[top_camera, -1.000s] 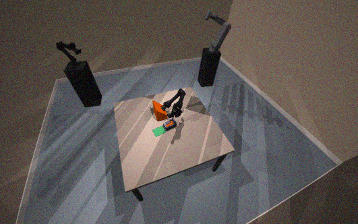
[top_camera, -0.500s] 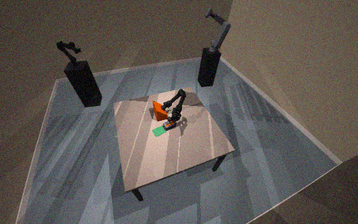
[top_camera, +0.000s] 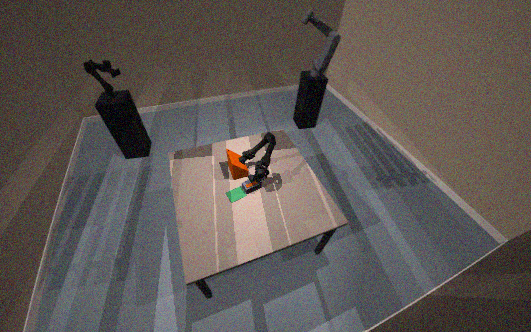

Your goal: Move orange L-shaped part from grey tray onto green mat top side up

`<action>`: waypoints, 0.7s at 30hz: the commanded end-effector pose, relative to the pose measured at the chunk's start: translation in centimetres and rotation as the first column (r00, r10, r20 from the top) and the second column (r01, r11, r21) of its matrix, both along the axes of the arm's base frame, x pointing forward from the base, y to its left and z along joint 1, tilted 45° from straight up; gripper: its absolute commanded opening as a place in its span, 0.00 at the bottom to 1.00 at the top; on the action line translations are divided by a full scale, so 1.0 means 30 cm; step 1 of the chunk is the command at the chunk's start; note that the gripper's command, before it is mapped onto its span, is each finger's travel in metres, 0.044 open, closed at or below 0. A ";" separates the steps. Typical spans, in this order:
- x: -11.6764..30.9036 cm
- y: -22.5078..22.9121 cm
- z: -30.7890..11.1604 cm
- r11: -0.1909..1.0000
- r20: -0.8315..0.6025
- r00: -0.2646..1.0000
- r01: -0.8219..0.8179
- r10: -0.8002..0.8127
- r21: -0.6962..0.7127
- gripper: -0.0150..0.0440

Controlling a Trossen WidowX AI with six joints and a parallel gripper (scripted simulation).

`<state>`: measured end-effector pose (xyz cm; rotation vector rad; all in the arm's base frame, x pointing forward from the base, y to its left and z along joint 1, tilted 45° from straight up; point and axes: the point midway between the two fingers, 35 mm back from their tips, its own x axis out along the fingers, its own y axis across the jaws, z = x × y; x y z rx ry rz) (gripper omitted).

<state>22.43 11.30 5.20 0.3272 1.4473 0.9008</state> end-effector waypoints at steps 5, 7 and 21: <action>-0.010 0.031 -0.036 1.000 -0.005 1.000 -0.002 0.002 -0.001 0.56; -0.012 0.039 -0.043 1.000 -0.005 1.000 -0.002 0.002 0.000 0.56; -0.015 0.051 -0.055 1.000 -0.005 1.000 -0.002 0.002 0.001 0.56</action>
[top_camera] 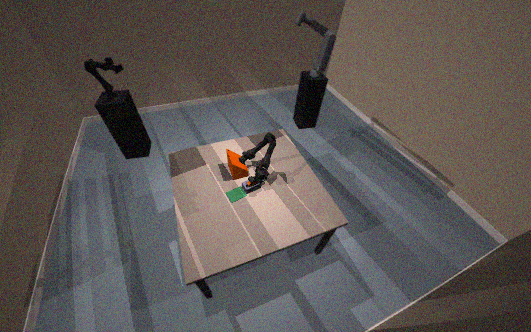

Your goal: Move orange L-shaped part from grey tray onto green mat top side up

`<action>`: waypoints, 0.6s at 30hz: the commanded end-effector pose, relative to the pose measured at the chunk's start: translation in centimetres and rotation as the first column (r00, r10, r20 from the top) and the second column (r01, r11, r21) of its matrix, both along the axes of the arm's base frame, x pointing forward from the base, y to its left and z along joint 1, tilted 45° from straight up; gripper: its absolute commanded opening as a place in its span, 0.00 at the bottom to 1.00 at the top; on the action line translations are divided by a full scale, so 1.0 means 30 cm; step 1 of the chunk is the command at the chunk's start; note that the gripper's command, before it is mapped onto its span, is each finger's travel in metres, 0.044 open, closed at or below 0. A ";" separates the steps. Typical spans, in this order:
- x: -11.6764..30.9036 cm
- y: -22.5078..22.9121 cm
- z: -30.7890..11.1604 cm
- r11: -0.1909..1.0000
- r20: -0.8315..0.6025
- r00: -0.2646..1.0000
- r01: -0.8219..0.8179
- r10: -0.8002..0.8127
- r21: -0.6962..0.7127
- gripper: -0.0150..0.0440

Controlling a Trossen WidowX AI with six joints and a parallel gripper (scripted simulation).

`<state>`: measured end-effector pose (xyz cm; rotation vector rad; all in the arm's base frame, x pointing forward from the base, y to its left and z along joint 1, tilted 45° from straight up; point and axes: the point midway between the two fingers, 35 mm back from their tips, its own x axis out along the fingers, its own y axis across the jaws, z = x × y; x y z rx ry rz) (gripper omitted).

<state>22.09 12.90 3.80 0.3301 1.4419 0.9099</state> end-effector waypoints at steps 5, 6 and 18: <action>0.000 0.000 0.000 1.000 0.000 1.000 0.000 0.000 0.000 0.56; 0.000 0.000 0.000 1.000 0.000 1.000 0.000 0.000 0.000 0.56; -0.011 -0.007 0.051 1.000 -0.008 1.000 0.001 -0.001 -0.008 0.56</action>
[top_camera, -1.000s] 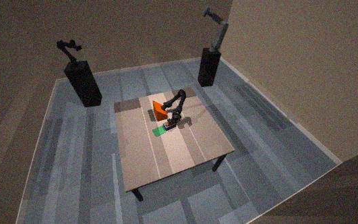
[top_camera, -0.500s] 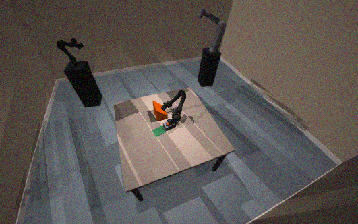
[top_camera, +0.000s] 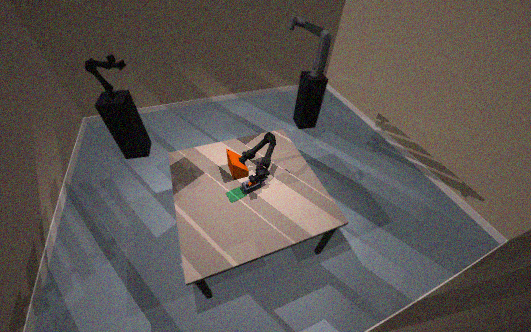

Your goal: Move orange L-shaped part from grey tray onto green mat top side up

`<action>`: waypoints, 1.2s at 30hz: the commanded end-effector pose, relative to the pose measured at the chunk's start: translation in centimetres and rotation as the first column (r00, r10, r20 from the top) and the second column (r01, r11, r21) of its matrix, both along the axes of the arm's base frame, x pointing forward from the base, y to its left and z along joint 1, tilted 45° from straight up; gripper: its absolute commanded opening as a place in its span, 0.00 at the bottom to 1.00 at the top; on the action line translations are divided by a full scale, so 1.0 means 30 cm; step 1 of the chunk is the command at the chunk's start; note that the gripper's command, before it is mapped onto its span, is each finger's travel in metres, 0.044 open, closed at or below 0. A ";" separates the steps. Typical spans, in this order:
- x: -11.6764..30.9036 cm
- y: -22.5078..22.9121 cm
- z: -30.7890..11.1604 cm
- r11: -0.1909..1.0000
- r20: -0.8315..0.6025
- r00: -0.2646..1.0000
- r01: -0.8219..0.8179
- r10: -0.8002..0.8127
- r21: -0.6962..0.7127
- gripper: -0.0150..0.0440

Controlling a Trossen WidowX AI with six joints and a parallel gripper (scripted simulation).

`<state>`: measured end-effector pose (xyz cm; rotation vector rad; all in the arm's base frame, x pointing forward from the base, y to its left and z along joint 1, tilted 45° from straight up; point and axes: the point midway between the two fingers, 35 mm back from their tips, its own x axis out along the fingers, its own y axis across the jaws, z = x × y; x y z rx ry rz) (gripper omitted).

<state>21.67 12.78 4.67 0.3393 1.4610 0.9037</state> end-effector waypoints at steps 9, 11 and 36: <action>0.052 -0.155 0.134 1.000 0.014 1.000 0.000 0.000 -0.018 0.56; 0.058 -0.228 0.196 1.000 0.012 1.000 -0.001 0.001 -0.013 0.56; 0.062 -0.243 0.214 1.000 0.021 1.000 0.008 -0.008 -0.010 0.56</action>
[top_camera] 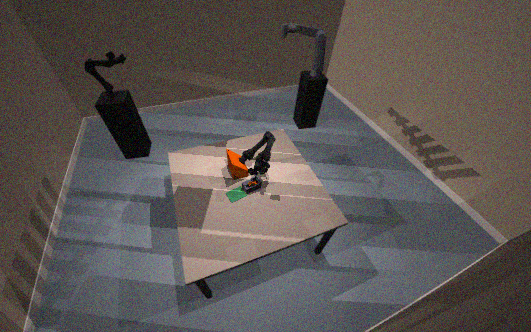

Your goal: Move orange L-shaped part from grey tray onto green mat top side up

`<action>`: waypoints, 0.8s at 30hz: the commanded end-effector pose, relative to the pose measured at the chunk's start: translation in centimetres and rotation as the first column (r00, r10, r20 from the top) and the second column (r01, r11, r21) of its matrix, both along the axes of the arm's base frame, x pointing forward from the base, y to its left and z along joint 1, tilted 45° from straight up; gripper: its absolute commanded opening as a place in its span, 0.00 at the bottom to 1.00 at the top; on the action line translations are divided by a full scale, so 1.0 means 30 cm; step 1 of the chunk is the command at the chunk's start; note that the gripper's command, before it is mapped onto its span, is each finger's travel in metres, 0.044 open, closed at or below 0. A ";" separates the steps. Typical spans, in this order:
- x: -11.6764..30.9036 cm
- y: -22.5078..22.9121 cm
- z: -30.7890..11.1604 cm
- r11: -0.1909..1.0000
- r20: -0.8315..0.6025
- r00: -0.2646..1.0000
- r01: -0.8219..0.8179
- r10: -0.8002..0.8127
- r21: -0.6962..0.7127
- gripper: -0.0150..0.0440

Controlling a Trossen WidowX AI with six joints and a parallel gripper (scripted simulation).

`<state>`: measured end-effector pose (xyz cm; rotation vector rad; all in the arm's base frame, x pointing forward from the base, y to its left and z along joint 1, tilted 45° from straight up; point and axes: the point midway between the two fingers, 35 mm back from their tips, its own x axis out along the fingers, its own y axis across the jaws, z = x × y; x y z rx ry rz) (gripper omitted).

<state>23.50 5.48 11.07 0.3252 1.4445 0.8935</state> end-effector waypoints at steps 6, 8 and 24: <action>0.001 0.000 0.000 1.000 0.001 1.000 0.003 -0.003 0.000 0.56; 0.006 -0.005 -0.005 0.999 -0.037 0.998 0.041 -0.042 -0.008 0.65; 0.113 -0.161 -0.159 0.491 -0.608 0.032 0.625 -0.793 -0.607 0.73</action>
